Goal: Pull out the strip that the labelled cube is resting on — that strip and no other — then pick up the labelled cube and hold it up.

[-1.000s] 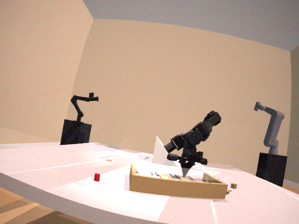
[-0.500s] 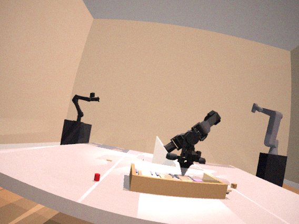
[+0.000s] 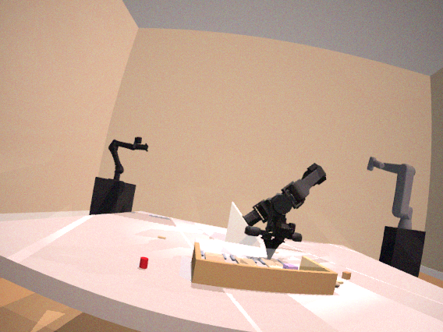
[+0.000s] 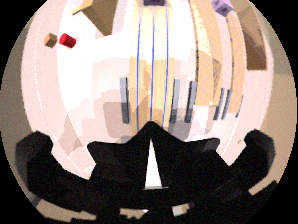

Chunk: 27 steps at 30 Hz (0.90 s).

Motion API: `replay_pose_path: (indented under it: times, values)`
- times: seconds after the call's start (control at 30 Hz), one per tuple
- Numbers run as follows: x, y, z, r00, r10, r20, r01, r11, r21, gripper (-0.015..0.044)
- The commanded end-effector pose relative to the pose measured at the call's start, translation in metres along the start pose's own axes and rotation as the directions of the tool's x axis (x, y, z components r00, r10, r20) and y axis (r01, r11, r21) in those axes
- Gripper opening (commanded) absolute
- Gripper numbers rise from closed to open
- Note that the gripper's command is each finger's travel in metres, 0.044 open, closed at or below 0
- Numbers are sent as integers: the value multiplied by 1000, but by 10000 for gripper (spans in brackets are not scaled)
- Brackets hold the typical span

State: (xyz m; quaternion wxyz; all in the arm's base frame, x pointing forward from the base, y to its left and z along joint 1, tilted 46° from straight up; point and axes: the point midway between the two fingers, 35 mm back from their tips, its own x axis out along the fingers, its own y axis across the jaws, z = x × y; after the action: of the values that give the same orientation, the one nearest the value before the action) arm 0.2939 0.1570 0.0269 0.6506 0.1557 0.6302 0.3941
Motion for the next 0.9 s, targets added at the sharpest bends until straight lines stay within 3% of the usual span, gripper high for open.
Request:
replay_pose_path:
  times: [0.0, 0.87]
  values:
    - [6, 0, -14, 1000, 5, -26, -5, 1000, 8, 0]
    - [5, -1, -52, 1000, 5, -27, -5, 1000, 9, 0]
